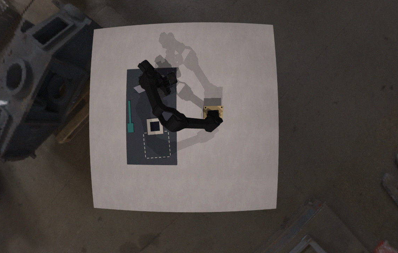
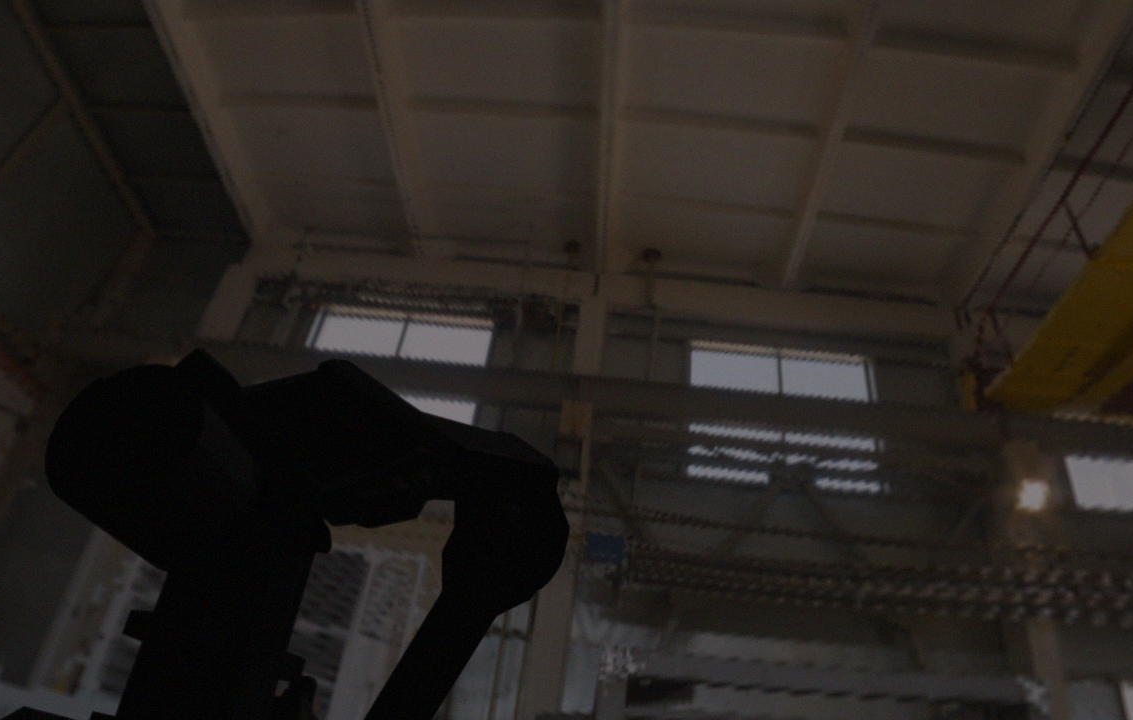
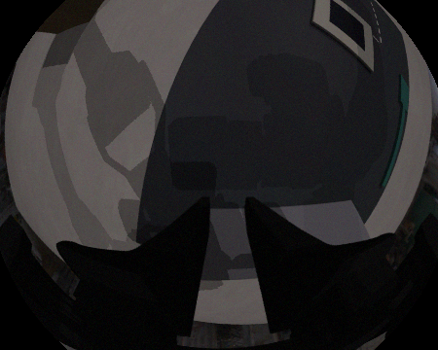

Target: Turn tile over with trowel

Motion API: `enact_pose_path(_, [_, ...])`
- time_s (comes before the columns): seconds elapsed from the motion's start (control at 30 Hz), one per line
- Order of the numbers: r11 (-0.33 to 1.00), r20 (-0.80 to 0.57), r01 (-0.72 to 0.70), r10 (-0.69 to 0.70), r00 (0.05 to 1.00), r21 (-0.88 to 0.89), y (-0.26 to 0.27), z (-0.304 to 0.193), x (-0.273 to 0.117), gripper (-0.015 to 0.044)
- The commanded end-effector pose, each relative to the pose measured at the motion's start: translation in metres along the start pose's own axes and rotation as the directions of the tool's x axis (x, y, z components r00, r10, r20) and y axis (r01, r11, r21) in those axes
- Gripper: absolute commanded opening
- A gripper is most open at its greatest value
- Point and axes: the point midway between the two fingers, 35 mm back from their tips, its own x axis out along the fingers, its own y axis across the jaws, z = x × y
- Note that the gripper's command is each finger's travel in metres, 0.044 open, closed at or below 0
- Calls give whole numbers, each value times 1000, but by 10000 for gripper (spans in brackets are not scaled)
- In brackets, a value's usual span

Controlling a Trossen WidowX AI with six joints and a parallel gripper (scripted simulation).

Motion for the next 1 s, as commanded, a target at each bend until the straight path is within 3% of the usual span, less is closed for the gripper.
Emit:
enact_pose_path(0.0, [1000,-2,-2,2,1000,-3,0,-2,-13,100])
enact_pose_path(0.6, [1000,-5,6,-5,1000,1,1,-4,-23,100])
enact_pose_path(0.73, [1000,-5,6,-6,1000,2,1,-4,-23,0])
enact_pose_path(0.97, [1000,-5,6,-6,1000,2,1,-4,-23,0])
